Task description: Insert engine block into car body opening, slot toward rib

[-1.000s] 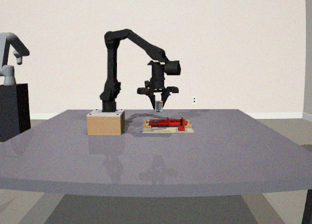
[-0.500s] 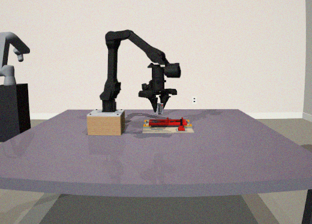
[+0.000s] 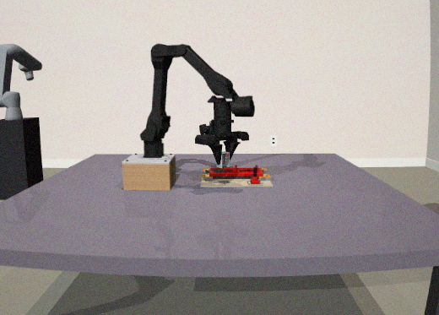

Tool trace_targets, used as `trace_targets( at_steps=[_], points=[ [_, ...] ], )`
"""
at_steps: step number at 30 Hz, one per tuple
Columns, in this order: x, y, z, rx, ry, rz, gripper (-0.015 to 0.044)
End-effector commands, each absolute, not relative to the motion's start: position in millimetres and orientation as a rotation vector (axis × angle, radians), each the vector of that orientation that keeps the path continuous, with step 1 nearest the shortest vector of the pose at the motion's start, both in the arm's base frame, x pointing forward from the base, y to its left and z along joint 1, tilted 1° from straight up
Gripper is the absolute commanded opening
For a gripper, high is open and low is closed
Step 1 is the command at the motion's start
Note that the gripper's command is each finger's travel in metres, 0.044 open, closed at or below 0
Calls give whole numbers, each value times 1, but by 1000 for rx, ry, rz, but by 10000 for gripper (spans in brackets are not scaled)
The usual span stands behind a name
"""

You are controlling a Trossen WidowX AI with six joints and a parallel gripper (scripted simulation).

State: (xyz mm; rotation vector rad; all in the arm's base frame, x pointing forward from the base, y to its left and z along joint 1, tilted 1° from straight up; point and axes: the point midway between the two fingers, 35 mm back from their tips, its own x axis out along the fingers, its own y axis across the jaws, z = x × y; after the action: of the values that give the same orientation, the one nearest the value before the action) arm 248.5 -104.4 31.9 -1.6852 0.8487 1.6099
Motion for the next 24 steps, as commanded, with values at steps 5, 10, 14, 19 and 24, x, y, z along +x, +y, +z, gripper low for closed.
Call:
trace_targets(
  at_steps=[5, 10, 14, 19, 24],
  points=[
    [247, -104, 16, -1681, 848, 1619, 0],
    [247, -104, 8, -1681, 848, 1620, 0],
    [248, -104, 1, -1681, 848, 1620, 0],
    [248, -104, -7, -1681, 848, 1620, 0],
    [248, -104, -15, -1681, 848, 1620, 0]
  ],
)
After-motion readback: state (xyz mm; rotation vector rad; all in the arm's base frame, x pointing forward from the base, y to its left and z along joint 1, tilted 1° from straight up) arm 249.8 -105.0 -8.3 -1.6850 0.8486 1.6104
